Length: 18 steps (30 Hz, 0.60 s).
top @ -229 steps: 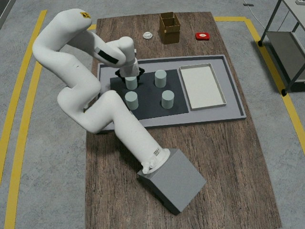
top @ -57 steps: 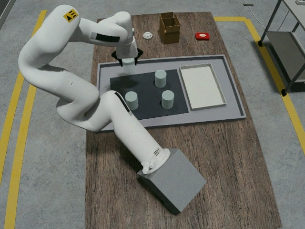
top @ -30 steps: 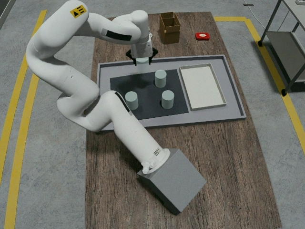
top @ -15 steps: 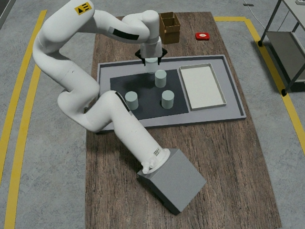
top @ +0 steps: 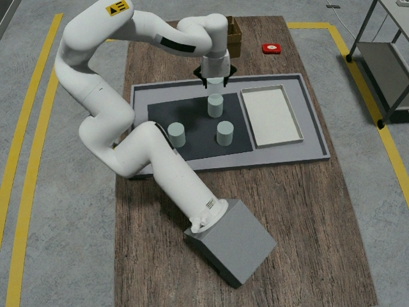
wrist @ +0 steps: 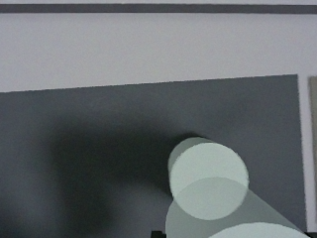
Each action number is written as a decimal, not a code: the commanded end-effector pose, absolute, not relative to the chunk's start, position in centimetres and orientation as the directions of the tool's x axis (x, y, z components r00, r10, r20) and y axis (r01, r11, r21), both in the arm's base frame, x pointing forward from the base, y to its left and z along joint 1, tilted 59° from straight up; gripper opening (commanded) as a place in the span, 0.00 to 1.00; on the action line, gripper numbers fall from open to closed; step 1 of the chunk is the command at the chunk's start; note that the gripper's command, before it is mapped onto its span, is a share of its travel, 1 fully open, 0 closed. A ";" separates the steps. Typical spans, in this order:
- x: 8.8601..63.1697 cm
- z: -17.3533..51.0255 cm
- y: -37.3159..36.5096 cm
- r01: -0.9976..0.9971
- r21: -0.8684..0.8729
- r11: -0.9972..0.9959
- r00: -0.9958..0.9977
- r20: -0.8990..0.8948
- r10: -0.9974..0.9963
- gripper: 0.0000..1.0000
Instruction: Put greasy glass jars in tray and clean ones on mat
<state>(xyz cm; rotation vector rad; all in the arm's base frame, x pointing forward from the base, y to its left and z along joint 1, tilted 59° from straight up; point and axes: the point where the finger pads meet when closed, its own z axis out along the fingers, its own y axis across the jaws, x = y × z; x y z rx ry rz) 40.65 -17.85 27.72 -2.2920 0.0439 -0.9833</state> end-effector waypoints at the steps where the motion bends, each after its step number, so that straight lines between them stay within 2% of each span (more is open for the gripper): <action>1: 40.8 27.1 -18.9 0.212 -0.568 -0.795 0.718 0.643 -0.268 0.00; 18: 41.5 23.9 -22.7 0.212 -0.568 -0.795 0.718 0.643 -0.268 0.00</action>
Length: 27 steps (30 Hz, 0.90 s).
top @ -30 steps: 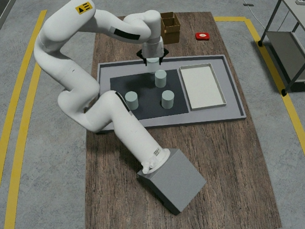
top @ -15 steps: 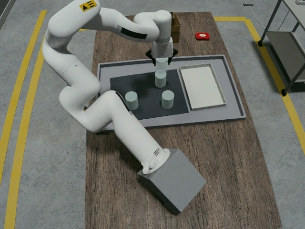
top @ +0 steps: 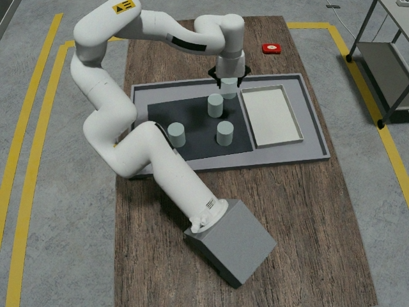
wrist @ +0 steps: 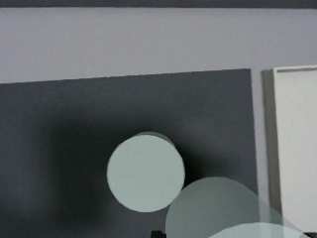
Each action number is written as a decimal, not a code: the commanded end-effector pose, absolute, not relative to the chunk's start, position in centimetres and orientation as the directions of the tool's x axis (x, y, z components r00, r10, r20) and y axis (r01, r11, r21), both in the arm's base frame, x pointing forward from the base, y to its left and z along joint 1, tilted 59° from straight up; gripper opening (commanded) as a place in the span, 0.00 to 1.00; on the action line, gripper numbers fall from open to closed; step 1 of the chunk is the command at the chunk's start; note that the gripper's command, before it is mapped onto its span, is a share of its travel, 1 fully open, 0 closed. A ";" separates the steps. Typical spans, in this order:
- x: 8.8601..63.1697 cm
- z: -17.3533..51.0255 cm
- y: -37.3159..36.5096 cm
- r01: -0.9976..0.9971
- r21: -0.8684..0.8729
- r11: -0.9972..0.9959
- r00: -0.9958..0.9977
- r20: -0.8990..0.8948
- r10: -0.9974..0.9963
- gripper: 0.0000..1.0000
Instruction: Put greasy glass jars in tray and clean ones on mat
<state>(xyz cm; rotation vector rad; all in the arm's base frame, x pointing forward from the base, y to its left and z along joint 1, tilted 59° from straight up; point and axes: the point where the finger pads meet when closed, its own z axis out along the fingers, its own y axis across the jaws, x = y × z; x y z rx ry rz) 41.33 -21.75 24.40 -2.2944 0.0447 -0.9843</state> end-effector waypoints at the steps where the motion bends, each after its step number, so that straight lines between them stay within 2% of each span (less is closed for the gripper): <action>1: 41.5 23.7 -22.9 0.212 -0.568 -0.795 0.718 0.643 -0.268 0.00; 27: 42.5 18.6 -29.0 0.212 -0.568 -0.795 0.718 0.643 -0.268 0.00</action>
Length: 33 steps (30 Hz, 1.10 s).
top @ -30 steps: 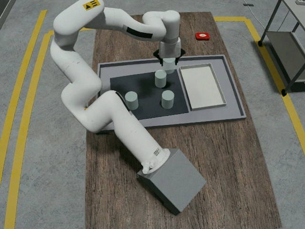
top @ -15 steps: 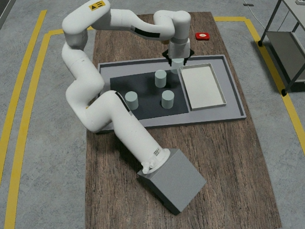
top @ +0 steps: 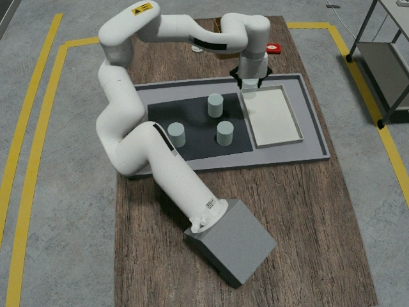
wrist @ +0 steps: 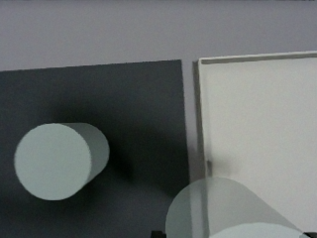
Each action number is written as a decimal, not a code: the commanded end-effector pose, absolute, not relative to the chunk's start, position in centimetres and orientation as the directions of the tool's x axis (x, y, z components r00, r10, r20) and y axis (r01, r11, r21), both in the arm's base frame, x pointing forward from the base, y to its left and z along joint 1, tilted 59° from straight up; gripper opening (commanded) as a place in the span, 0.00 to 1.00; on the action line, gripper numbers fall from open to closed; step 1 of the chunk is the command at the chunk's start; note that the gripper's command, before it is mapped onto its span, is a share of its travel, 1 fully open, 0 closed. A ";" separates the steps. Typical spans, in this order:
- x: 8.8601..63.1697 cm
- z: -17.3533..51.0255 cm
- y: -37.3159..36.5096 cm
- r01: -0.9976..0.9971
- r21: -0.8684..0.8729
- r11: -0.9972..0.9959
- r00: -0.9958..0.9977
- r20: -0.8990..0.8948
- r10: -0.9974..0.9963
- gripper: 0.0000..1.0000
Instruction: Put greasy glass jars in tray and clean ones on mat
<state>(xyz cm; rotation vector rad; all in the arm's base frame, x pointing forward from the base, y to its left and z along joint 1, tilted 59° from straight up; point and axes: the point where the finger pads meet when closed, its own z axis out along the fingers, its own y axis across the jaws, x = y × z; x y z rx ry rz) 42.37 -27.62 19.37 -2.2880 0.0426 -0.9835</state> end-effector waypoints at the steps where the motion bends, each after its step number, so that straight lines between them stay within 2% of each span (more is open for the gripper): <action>1: 42.6 18.4 -29.2 0.212 -0.568 -0.795 0.718 0.643 -0.268 0.00; 33: 43.7 12.4 -36.3 0.212 -0.568 -0.795 0.718 0.643 -0.268 0.00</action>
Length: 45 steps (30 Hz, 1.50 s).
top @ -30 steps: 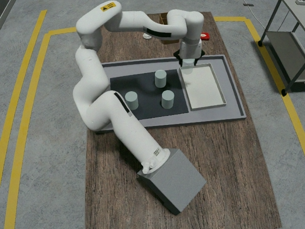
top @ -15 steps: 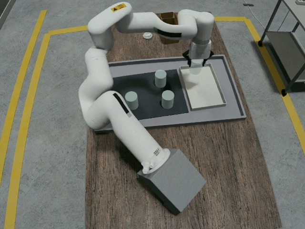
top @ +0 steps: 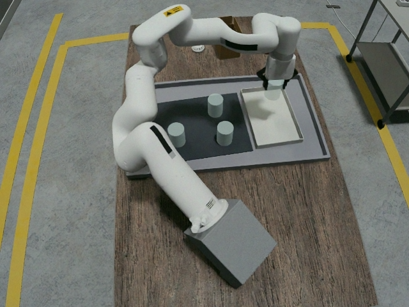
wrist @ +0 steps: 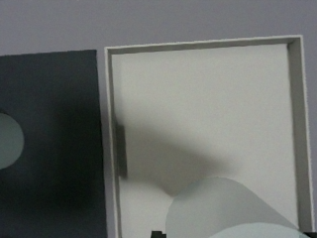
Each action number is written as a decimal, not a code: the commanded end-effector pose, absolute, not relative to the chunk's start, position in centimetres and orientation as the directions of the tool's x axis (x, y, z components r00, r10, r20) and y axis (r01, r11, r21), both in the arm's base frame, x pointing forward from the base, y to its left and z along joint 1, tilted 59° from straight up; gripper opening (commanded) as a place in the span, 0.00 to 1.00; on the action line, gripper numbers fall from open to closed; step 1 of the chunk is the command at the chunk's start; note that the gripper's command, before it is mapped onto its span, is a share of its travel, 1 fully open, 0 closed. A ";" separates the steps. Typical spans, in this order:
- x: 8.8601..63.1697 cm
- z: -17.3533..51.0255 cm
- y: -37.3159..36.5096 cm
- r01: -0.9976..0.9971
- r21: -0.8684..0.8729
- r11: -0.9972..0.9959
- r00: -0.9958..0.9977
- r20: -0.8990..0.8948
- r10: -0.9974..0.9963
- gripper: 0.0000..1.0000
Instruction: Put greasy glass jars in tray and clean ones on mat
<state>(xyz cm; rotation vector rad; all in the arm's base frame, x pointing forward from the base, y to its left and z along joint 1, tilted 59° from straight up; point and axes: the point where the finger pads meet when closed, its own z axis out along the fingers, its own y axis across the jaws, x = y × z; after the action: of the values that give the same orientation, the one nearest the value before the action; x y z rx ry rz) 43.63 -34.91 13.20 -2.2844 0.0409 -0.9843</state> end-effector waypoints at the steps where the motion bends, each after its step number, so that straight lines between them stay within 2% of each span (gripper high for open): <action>1: 43.7 12.4 -36.3 0.212 -0.568 -0.795 0.718 0.643 -0.268 0.00; 10: 43.7 12.4 -36.3 0.212 -0.568 -0.795 0.718 0.643 -0.268 0.00; 45: 49.2 8.2 -31.8 0.212 -0.568 -0.795 0.718 0.643 -0.268 0.00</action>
<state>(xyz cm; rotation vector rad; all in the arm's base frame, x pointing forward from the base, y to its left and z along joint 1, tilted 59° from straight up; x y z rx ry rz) 48.66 -32.02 8.59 -2.2834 0.0397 -0.9835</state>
